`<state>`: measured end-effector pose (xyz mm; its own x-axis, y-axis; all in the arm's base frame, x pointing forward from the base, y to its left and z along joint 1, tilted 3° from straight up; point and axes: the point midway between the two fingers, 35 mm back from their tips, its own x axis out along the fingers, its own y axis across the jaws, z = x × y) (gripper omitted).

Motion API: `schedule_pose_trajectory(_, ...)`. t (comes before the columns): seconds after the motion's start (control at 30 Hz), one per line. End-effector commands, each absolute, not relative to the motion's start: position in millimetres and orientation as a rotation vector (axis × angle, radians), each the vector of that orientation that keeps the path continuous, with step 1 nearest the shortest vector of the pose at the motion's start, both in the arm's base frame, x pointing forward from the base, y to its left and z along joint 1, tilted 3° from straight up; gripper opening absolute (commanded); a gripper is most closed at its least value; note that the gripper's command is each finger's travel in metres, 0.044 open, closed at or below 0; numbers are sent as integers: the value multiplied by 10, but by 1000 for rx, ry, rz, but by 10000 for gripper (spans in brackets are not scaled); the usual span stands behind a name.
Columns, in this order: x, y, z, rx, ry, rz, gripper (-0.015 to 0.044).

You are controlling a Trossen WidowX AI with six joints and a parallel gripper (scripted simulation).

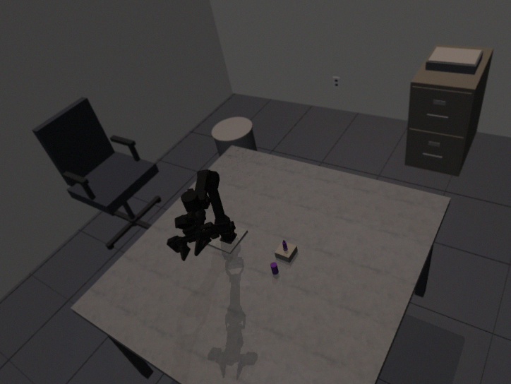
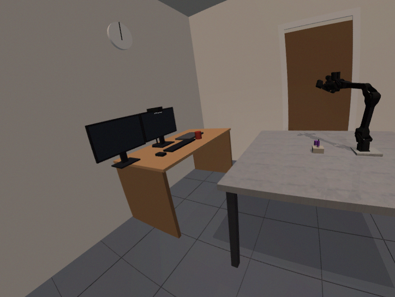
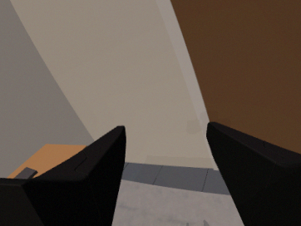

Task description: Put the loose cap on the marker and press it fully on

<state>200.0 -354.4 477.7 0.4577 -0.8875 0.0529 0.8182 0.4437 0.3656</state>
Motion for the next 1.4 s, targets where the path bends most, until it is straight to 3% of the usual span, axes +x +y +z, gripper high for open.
schedule_pose_trajectory(0.0,2359,-3463,4322,422,-104,-1014,241)
schedule_pose_trajectory(0.47,3329,-2235,2572,737,639,-807,241)
schedule_pose_trajectory(0.83,2988,-866,1628,714,1328,-742,241)
schedule_pose_trajectory(1.37,2999,-841,1148,703,1369,-742,241)
